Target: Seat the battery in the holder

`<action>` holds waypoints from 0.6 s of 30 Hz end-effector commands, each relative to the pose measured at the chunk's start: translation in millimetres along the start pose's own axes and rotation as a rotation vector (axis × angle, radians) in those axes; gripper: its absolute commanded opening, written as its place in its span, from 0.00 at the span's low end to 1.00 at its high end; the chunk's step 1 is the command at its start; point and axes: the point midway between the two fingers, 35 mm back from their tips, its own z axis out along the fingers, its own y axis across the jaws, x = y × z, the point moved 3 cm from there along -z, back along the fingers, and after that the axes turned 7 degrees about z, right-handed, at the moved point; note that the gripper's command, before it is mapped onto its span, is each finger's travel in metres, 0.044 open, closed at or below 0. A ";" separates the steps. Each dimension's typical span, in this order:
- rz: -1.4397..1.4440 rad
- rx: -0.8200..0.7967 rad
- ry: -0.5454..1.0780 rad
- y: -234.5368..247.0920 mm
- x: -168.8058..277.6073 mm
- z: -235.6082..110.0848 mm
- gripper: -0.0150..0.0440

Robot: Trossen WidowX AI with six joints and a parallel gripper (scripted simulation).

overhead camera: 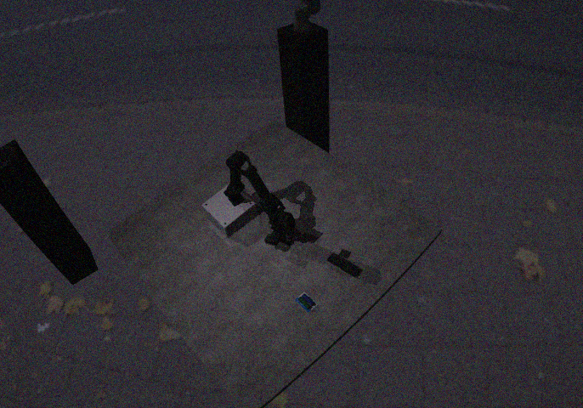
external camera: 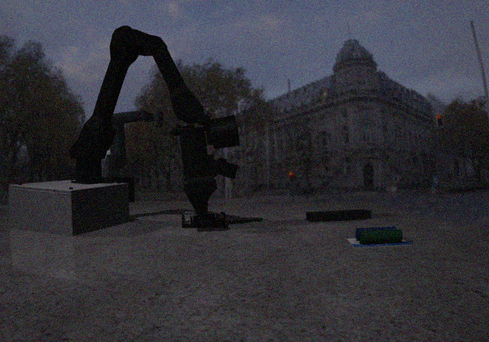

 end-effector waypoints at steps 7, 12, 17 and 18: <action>0.004 0.010 0.082 0.3 3.0 1.9 0.36; 0.003 0.012 0.102 0.6 0.6 1.9 0.36; 0.003 0.013 0.108 0.7 -1.3 1.9 0.36; 0.003 0.013 0.108 0.7 -1.8 2.0 0.36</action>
